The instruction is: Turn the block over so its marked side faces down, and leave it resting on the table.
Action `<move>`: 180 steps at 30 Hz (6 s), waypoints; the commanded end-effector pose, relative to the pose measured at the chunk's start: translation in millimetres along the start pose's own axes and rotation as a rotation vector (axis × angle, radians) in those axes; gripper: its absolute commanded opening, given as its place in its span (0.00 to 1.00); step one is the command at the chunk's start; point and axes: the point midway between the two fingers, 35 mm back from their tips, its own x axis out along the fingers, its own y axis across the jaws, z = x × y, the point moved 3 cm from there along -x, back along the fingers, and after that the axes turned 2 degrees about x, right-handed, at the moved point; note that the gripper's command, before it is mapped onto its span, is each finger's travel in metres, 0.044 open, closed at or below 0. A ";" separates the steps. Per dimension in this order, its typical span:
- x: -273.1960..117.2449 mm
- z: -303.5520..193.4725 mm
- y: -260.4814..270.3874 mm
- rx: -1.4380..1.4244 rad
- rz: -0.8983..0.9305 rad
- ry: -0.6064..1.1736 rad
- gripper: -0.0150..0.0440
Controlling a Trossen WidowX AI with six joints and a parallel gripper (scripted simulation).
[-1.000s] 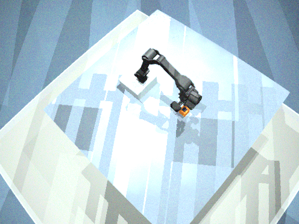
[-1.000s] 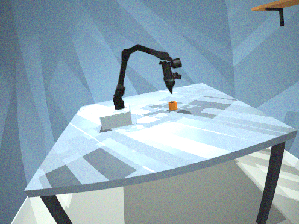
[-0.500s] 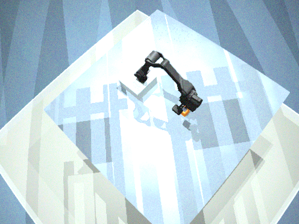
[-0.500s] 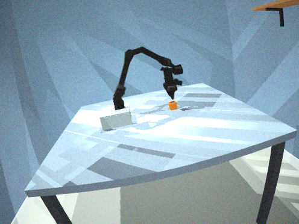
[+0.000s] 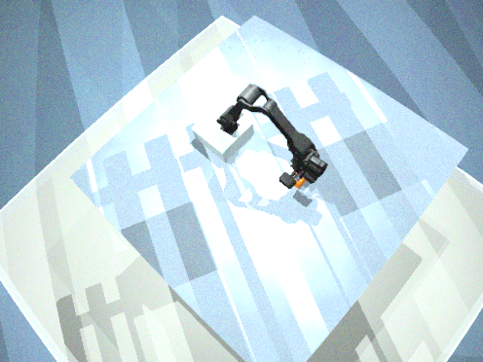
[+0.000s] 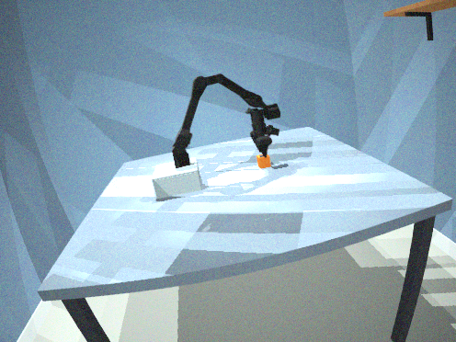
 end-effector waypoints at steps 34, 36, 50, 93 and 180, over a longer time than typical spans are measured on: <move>26.4 -2.3 -0.6 -0.001 -0.004 0.007 0.54; 26.4 -2.3 -0.6 -0.001 -0.004 0.007 0.52; -3.8 -1.9 -0.5 -0.001 -0.004 0.007 0.25; 19.4 -17.8 -0.5 -0.004 0.016 -0.573 0.25; 47.9 -37.6 -2.0 -0.003 0.034 -1.052 1.00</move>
